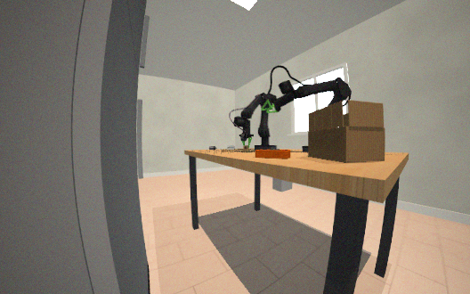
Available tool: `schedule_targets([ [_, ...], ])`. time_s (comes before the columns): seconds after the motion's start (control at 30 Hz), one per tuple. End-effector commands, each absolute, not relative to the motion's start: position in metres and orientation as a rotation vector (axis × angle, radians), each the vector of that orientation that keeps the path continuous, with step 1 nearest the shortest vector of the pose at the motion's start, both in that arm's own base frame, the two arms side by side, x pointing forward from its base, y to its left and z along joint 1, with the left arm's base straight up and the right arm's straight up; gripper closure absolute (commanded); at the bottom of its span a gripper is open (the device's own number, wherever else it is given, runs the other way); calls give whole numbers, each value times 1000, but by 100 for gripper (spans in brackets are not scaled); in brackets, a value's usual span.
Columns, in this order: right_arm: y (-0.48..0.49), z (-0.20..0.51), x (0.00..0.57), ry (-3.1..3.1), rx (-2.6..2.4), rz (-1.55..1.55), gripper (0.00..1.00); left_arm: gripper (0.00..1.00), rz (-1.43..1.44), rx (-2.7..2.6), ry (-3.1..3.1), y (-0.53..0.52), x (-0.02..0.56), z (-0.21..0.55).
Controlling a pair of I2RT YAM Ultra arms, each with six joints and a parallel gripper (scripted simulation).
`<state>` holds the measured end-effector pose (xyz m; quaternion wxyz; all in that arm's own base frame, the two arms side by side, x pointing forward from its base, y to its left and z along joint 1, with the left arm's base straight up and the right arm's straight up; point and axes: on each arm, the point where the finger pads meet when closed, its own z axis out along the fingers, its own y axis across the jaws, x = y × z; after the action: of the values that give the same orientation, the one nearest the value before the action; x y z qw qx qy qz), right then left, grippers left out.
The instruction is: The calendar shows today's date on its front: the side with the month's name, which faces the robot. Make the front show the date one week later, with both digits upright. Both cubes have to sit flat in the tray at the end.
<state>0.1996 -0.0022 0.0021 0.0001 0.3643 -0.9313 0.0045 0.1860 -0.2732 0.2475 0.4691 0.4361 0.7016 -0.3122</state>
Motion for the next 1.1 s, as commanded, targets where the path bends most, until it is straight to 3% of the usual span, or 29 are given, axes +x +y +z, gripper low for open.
schedule_targets([
  [0.0, -2, 3, 201, -2918, 1130, -23, 73, 0, -775, 1050, 1656, -273, 187, 265],
  [0.4, -2, 5, 202, -2919, 1129, -24, 73, 0, -775, 1050, 1656, -273, 187, 265],
  [0.47, -2, 3, 201, -2916, 1131, -10, 51, 0, -775, 1050, 1656, -273, 187, 265],
  [0.5, -2, 3, 201, -2916, 1131, -10, 45, 0, -775, 1050, 1656, -273, 187, 265],
  [1.07, 5, 35, 208, -2967, 1147, 6, 45, 0, -775, 1050, 1656, -273, 187, 265],
])
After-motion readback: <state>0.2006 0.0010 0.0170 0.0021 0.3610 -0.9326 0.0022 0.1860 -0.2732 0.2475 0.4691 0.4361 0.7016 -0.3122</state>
